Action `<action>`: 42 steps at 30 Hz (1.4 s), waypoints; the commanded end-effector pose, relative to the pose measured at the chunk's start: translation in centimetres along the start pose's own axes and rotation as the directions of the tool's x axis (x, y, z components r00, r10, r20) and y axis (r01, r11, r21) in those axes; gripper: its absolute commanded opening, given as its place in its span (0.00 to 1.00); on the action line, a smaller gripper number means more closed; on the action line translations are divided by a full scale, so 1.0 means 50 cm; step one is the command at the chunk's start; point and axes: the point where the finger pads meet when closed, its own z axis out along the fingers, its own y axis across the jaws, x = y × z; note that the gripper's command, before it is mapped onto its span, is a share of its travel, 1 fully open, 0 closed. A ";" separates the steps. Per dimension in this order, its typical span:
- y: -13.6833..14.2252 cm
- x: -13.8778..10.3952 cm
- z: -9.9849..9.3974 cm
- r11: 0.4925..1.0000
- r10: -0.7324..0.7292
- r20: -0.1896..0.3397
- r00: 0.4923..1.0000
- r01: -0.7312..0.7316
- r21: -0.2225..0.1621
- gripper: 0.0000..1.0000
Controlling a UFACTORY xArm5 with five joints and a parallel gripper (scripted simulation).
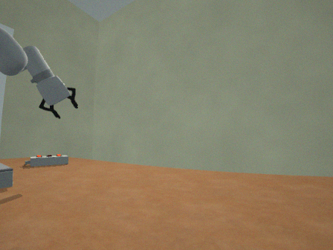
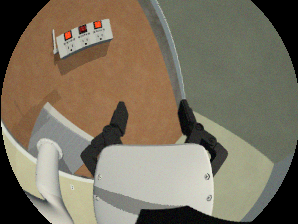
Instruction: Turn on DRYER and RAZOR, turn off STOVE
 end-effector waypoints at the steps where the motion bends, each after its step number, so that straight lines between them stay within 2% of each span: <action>1: 0.003 0.001 -0.001 1.000 0.000 -0.001 1.000 0.000 -0.003 0.00; 33: 0.003 0.005 0.001 1.000 -0.029 -0.002 1.000 0.029 0.005 0.00; 38: 0.002 0.022 0.010 0.988 -0.152 -0.011 0.988 0.152 0.039 0.00; 42: -0.001 0.049 0.025 0.937 -0.336 -0.039 0.941 0.338 0.086 0.00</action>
